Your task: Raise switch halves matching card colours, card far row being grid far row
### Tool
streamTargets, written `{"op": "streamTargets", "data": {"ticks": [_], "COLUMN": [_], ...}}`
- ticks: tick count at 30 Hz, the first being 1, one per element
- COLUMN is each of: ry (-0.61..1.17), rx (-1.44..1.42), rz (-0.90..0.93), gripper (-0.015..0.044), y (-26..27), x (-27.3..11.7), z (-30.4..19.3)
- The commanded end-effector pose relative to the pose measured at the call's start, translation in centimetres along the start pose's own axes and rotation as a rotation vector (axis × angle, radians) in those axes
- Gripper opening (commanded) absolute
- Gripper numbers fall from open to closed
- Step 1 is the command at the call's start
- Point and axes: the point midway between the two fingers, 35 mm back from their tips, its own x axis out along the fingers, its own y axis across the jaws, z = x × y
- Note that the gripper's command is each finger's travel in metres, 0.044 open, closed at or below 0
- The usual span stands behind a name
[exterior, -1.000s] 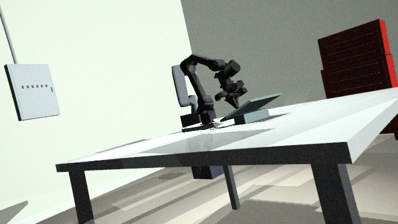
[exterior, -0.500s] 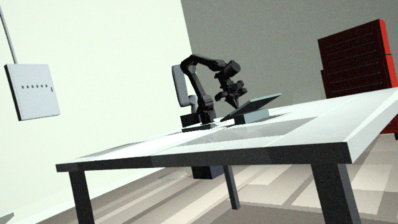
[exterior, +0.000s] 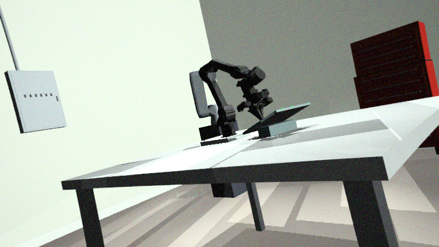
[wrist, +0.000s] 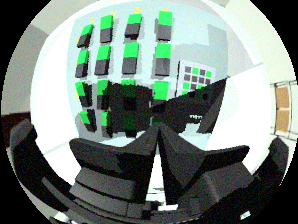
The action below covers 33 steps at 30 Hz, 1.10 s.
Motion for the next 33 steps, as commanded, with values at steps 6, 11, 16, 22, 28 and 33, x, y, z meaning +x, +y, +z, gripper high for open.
{"op": "streamTargets", "data": {"ticks": [6,11,16,22,28,33], "ry": [0.003,0.003,0.003,0.003,0.003,0.003], "rx": [-0.004,-0.004,-0.004,-0.004,-0.004,-0.004], "rz": [0.006,0.006,0.006,0.006,0.006,0.006], "gripper": [0.0,0.0,0.0,0.0,0.0,0.0], "y": [0.08,0.08,0.08,0.08,0.08,0.08], "x": [0.21,0.28,0.35,0.43,0.51,0.57], "z": [-0.06,-0.05,-0.05,-0.05,-0.05,-0.05]}}
